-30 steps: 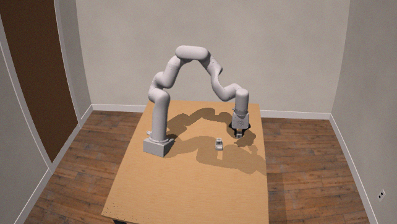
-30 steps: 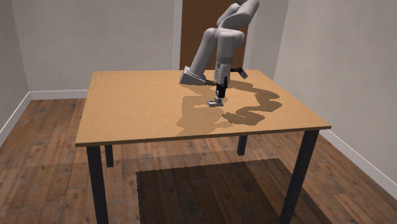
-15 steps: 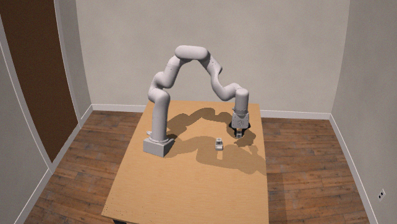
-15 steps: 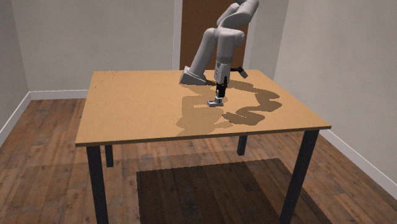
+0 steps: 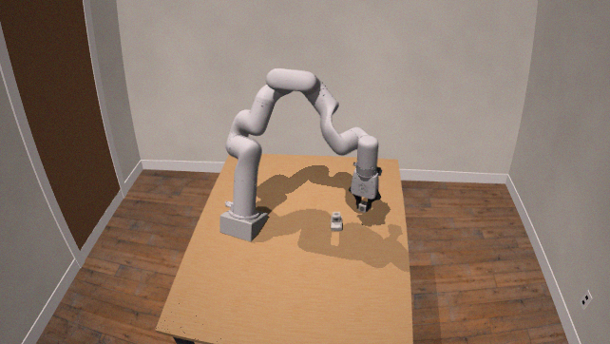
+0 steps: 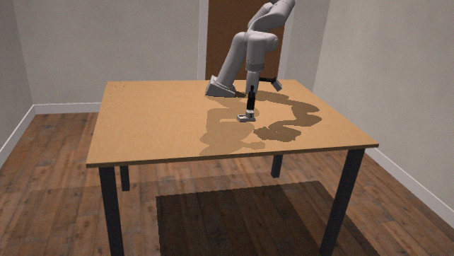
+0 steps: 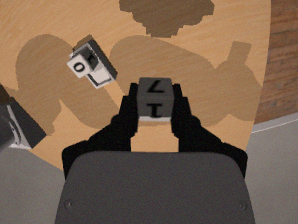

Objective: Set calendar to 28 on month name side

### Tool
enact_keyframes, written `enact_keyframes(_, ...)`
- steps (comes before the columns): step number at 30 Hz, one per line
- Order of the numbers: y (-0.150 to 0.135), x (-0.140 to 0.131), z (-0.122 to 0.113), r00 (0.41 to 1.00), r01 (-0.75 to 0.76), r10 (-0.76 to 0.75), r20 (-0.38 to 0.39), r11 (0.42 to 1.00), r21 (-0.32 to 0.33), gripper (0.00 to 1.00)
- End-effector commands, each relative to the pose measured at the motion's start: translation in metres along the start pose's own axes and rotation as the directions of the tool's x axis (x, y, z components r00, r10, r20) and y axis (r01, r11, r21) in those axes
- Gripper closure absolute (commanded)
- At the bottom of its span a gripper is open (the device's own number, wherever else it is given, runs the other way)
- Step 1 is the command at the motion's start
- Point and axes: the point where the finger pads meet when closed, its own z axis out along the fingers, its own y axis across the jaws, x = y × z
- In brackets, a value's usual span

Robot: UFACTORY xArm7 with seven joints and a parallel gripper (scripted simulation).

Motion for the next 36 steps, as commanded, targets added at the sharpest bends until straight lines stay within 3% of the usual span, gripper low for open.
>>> enact_keyframes(1, -0.003, -0.001, -0.002, 0.992, -0.123, 0.123, 0.01, 0.992, -0.011, 0.71)
enact_keyframes(7, -0.011, -0.004, -0.003, 0.943, -0.332, 0.332, 0.007, 0.943, -0.013, 0.71)
enact_keyframes(13, -0.019, -0.007, -0.004, 0.84, -0.543, 0.543, 0.004, 0.84, -0.014, 0.71)
enact_keyframes(16, -0.02, -0.007, -0.004, 0.834, -0.552, 0.552, 0.003, 0.833, -0.014, 0.71)
enact_keyframes(18, -0.025, -0.009, -0.004, 0.745, -0.666, 0.667, 0.001, 0.745, -0.015, 0.71)
enact_keyframes(23, -0.03, -0.011, -0.005, 0.656, -0.755, 0.755, -0.001, 0.656, -0.015, 0.71)
enact_keyframes(24, -0.033, -0.012, -0.005, 0.602, -0.798, 0.798, -0.002, 0.602, -0.015, 0.71)
enact_keyframes(28, -0.037, -0.013, -0.005, 0.503, -0.864, 0.864, -0.004, 0.503, -0.015, 0.71)
enact_keyframes(30, -0.04, -0.015, -0.006, 0.423, -0.906, 0.906, -0.005, 0.423, -0.014, 0.71)
enact_keyframes(33, -0.041, -0.015, -0.006, 0.418, -0.908, 0.908, -0.005, 0.418, -0.014, 0.71)
enact_keyframes(34, -0.044, -0.016, -0.006, 0.33, -0.944, 0.944, -0.006, 0.33, -0.014, 0.71)
enact_keyframes(36, -0.047, -0.017, -0.006, 0.265, -0.964, 0.964, -0.007, 0.265, -0.013, 0.71)
